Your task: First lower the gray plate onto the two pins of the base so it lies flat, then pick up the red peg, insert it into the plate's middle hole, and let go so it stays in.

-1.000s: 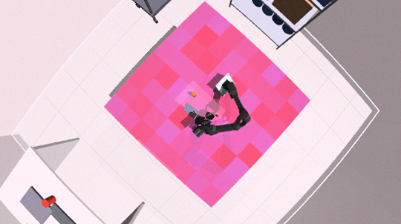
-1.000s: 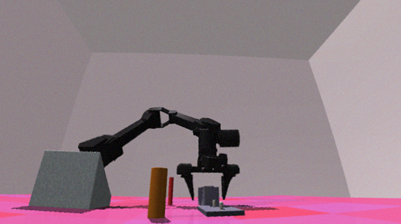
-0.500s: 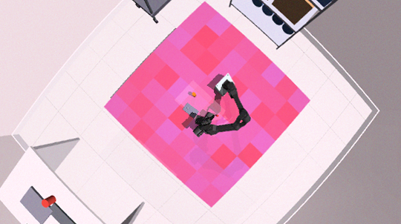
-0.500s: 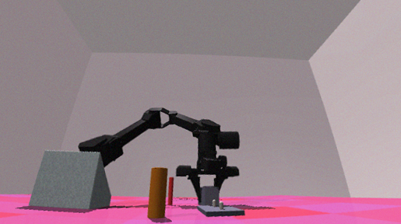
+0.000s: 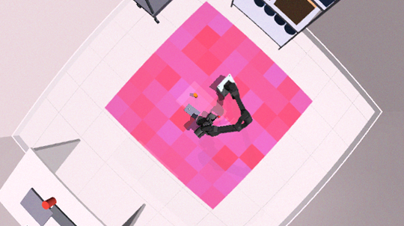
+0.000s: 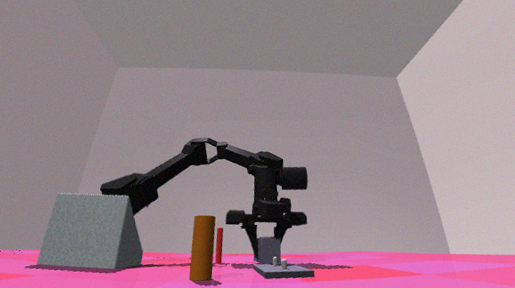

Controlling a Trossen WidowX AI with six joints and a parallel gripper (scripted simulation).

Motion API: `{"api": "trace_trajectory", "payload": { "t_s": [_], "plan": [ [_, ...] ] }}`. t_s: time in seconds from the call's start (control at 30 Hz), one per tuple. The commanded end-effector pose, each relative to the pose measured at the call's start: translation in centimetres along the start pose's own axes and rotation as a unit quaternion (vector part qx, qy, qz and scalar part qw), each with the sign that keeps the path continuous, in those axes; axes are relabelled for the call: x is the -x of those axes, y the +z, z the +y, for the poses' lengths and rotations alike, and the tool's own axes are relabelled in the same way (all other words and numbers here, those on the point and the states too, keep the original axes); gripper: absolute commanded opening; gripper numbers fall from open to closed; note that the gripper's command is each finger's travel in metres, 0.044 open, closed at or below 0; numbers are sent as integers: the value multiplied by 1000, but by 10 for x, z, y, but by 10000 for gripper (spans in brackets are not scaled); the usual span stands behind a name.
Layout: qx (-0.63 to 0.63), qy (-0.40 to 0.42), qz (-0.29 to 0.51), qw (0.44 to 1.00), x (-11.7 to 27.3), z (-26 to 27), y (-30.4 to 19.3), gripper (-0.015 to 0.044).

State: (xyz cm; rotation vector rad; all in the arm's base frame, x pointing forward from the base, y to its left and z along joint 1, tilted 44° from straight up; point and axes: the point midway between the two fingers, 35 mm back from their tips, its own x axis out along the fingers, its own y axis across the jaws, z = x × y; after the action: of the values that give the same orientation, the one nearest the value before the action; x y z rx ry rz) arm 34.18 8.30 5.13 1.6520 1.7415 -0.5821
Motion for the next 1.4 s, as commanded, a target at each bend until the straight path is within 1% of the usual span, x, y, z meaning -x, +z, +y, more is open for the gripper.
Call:
{"api": "trace_trajectory", "payload": {
  "t_s": [0.0,1.23,1.37],
  "plan": [
    [3,3,-2,1000,11,3,1,0],
    [3,2,-3,1000,124,-8,-2,0],
    [3,2,-2,1000,128,-10,-2,0]
  ]
}}
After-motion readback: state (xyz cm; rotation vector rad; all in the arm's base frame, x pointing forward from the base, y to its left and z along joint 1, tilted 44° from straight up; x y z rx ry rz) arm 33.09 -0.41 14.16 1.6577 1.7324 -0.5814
